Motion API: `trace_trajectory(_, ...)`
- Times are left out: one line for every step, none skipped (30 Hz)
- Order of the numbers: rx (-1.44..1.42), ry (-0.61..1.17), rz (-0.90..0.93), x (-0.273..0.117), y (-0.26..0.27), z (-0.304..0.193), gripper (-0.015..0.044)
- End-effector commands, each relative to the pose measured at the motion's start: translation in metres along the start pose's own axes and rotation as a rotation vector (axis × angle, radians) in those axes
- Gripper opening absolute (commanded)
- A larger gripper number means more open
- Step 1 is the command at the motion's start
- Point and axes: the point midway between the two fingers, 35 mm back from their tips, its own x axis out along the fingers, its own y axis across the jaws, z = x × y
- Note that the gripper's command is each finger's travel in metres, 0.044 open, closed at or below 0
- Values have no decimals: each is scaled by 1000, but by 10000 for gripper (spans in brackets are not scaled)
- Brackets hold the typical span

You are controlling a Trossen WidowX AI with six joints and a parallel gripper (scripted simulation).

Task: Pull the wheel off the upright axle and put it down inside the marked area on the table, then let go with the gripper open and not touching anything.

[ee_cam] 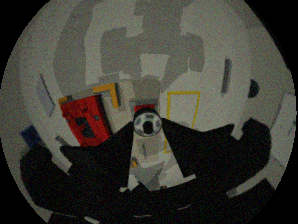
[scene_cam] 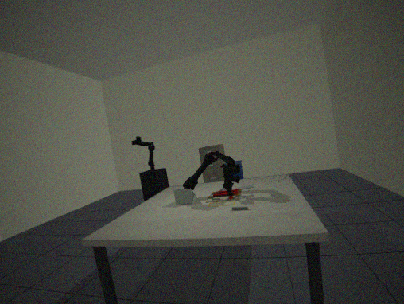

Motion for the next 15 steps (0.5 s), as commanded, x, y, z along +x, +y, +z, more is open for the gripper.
trace_trajectory(-4, -1, -3, -3, 0, 0, 0)
trace_trajectory(-4, -1, -3, -3, 0, 0, 0)
trace_trajectory(-4, -1, -3, -3, 0, 0, 0)
trace_trajectory(-4, -1, -3, -4, 0, 0, 0)
trace_trajectory(-4, -1, -3, -4, 0, 0, 0)
trace_trajectory(-4, -2, -3, -4, 0, 0, 0)
trace_trajectory(-4, -2, -3, -4, 0, 0, 0)
trace_trajectory(-4, -2, -3, -5, -1, 0, 0)
trace_trajectory(-4, -2, -3, -5, -1, 0, 0)
trace_trajectory(-4, -2, -3, -5, -1, 0, 0)
trace_trajectory(-4, -2, -3, -6, -1, 0, 0)
trace_trajectory(-4, -2, -3, -6, -1, 0, 0)
trace_trajectory(-4, -2, -3, -6, -1, 0, 0)
trace_trajectory(-4, -2, -3, -7, -1, 0, 0)
trace_trajectory(-4, -2, -3, -7, -1, 0, 0)
